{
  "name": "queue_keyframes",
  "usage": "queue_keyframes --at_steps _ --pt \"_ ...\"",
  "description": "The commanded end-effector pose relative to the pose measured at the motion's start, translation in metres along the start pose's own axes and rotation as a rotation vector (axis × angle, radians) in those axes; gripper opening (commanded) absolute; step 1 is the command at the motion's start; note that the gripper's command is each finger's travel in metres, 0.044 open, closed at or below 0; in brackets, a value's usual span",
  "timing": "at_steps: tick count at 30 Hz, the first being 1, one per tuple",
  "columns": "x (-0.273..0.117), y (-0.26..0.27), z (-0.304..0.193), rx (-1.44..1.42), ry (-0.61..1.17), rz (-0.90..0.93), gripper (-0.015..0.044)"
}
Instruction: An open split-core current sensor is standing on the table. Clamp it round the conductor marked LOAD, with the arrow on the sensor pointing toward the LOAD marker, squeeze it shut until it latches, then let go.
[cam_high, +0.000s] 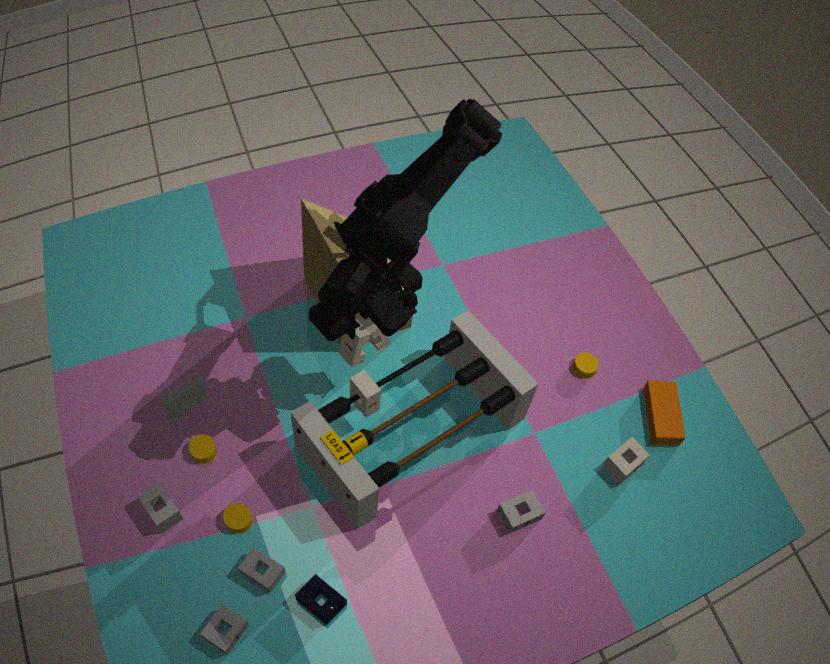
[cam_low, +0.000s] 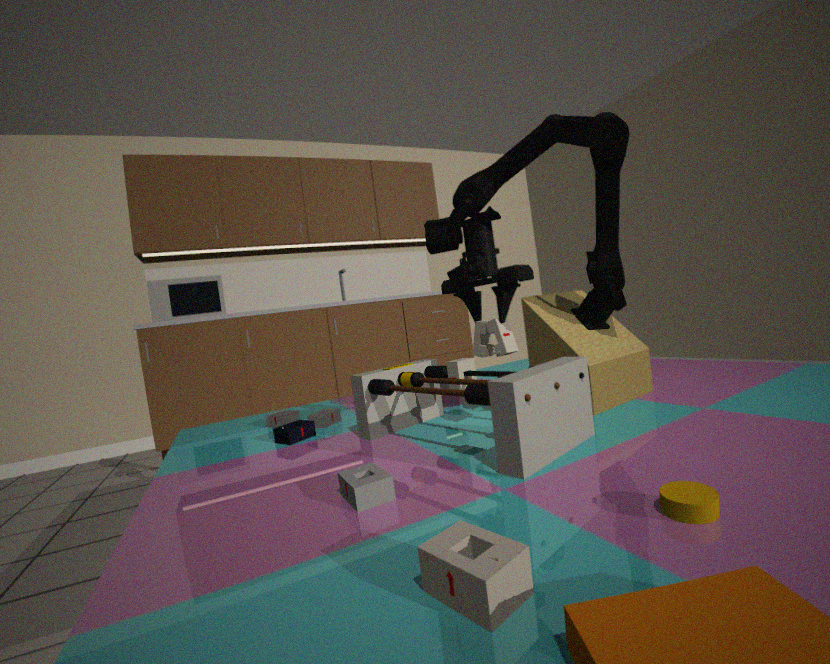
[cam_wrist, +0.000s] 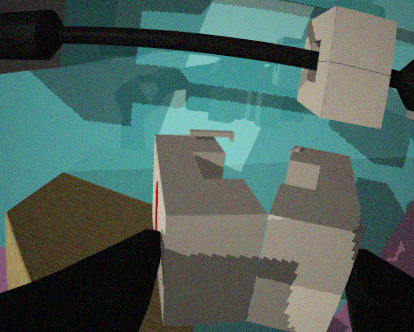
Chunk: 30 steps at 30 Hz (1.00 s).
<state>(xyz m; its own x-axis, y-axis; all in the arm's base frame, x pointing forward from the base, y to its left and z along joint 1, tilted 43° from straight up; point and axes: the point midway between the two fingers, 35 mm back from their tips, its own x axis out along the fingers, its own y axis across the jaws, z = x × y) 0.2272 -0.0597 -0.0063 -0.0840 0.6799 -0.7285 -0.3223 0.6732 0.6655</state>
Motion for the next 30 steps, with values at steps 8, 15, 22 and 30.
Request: queue_keyframes --at_steps 8,15,22,30 --pt "-0.008 -0.003 0.015 0.177 0.001 -0.012 0.0000" --pt "-0.008 -0.006 0.032 0.385 -0.001 -0.014 0.0000" --pt "-0.008 -0.008 0.048 0.592 -0.004 -0.015 0.0000" --pt "-0.007 -0.009 0.067 0.829 -0.007 -0.015 0.0000"
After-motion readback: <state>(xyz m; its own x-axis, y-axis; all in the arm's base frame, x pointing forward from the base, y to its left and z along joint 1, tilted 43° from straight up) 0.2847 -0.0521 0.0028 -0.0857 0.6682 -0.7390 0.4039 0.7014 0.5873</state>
